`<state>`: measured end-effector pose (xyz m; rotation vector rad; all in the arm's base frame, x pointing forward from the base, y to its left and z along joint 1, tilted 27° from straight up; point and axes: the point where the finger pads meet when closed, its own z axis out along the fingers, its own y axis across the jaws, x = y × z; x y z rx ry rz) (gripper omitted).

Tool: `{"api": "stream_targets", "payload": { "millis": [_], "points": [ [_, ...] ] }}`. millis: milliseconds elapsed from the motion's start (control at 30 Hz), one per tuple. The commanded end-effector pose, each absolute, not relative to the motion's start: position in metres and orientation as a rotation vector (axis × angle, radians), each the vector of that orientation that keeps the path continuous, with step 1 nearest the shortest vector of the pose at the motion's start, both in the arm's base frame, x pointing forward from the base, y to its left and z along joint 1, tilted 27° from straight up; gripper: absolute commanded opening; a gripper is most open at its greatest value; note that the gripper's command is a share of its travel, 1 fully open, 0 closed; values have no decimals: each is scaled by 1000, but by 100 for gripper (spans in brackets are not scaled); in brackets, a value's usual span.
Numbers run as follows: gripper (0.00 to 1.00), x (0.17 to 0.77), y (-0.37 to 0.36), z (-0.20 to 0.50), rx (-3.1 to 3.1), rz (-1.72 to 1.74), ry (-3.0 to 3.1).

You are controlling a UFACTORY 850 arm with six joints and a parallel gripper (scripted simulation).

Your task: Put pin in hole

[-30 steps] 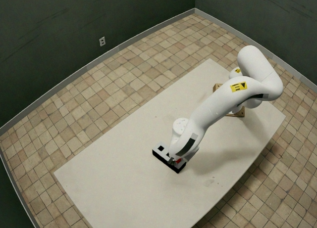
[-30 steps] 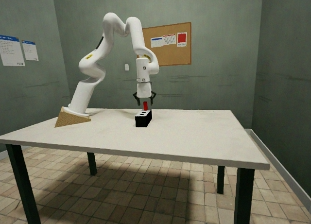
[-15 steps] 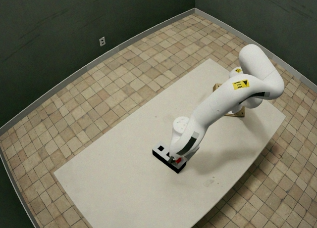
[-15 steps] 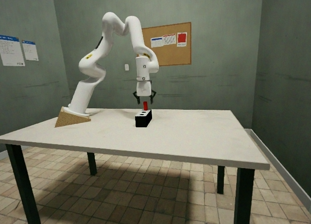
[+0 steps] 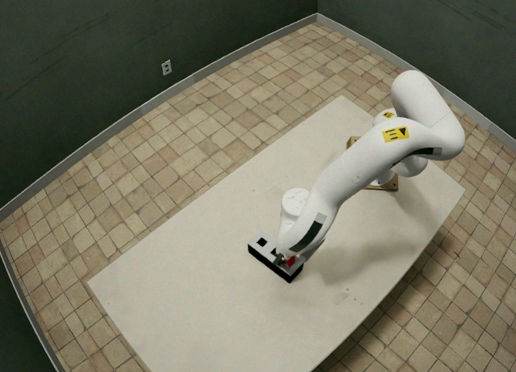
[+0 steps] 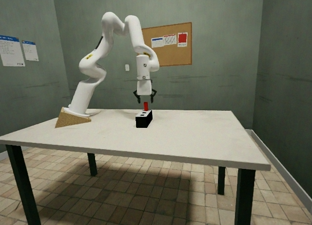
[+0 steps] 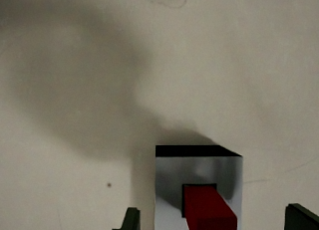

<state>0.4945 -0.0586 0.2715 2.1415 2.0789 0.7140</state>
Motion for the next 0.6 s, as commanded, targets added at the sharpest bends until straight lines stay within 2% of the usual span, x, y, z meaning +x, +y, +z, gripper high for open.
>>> {"api": "stream_targets", "payload": {
  "millis": [0,567],
  "points": [
    [100,493,-60,277,2141,714,2078],
    [100,488,-63,288,2141,714,2078]
  ]
}}
